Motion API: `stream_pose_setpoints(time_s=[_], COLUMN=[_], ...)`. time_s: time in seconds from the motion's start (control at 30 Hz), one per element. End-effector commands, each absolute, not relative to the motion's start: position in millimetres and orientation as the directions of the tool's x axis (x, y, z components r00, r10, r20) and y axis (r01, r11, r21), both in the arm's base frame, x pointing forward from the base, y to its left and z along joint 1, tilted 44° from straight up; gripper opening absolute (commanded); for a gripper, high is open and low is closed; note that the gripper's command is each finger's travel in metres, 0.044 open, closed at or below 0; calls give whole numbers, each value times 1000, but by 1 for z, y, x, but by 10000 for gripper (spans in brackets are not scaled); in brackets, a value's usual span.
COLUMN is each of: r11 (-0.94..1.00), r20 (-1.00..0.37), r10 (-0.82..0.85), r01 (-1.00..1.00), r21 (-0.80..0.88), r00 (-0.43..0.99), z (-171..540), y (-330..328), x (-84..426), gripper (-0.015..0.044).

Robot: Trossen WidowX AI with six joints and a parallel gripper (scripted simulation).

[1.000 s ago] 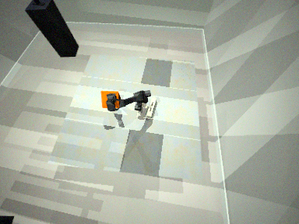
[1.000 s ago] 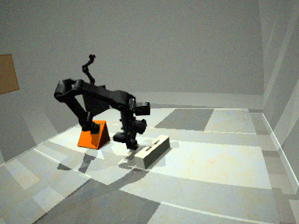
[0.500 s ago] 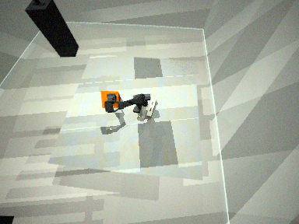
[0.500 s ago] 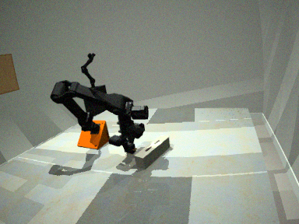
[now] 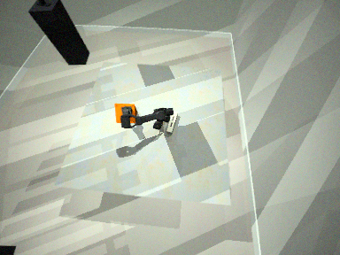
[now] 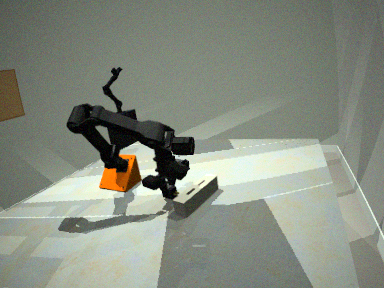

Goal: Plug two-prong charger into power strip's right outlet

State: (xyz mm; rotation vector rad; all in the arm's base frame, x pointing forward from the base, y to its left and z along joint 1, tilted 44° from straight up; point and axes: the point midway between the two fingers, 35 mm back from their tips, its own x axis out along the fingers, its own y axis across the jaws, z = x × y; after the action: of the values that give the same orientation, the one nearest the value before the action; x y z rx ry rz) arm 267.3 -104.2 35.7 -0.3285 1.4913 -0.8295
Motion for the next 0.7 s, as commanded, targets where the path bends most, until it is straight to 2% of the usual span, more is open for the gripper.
stream_pose_setpoints(time_s=[0.0,0.67], r11=[691,684], r20=[-739,-738], r10=[-663,-664], r01=[283,303], r21=[-665,-664], r00=[-119,-119], z=[39,45], y=[-106,-115], x=[273,294], gripper=[0,0])
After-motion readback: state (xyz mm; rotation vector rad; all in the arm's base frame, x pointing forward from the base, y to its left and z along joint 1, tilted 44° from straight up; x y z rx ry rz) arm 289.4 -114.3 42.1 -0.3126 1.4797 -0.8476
